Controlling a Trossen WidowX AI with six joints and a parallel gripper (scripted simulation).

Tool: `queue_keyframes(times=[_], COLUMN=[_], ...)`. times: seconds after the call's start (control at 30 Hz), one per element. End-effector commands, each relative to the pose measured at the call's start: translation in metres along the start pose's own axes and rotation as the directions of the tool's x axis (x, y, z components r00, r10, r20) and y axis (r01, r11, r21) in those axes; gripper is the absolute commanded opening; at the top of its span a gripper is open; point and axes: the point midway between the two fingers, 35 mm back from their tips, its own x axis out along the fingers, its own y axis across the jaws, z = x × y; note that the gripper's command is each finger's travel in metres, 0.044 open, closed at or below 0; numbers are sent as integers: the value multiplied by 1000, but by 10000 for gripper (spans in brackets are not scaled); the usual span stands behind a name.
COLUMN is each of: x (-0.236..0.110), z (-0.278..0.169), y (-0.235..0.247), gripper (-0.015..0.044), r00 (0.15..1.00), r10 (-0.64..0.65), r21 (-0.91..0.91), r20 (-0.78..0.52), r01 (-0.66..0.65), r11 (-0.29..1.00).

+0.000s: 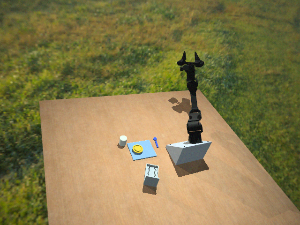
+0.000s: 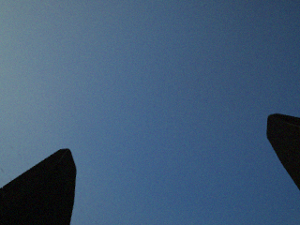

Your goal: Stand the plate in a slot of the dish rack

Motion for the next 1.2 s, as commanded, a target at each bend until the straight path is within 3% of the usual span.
queue_keyframes(times=[0.0,0.4,0.8,0.97,1.17], x=[1,67,115,127,135], z=[1,73,163,203,252], y=[0,-28,-53,-61,-78], gripper=[400,400,400,400,400], r00=[1000,968,865,800,727], r10=[0,-2,11,26,-36], r21=[-4,-243,-421,-464,-386], r20=[4,253,501,599,686], r01=[0,66,232,321,405], r11=[1000,968,877,826,829])
